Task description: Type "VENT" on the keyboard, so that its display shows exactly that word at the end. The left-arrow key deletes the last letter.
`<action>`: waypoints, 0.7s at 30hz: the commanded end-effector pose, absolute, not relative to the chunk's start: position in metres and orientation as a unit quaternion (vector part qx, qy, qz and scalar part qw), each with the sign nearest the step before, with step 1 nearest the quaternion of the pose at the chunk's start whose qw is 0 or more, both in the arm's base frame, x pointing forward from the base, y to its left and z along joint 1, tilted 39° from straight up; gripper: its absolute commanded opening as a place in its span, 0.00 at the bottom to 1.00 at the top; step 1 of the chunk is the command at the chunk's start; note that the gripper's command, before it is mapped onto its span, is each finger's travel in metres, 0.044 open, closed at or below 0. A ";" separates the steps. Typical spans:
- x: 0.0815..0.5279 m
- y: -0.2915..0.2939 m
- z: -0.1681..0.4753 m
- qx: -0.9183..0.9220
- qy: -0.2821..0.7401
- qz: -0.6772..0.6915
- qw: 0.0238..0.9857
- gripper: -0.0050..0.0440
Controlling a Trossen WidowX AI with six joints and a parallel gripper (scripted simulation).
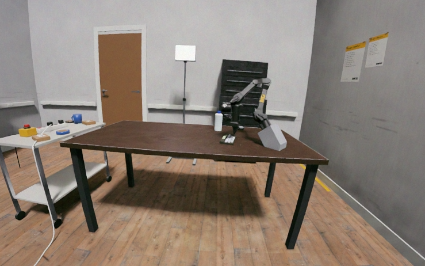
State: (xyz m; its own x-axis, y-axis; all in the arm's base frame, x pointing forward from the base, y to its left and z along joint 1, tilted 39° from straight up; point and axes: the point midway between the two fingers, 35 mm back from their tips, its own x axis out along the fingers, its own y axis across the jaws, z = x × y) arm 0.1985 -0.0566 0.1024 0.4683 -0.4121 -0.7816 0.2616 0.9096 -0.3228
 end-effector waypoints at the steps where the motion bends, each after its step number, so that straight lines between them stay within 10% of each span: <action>1: 0.192 -0.047 0.098 -0.078 0.468 -0.201 0.857 0.00; 21: 0.214 0.008 0.082 -0.072 0.470 -0.198 0.857 0.00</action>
State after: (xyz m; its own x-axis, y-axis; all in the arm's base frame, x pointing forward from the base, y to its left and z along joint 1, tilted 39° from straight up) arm 0.2011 -0.0204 0.0858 0.4701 -0.4005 -0.7865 0.2586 0.9145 -0.3111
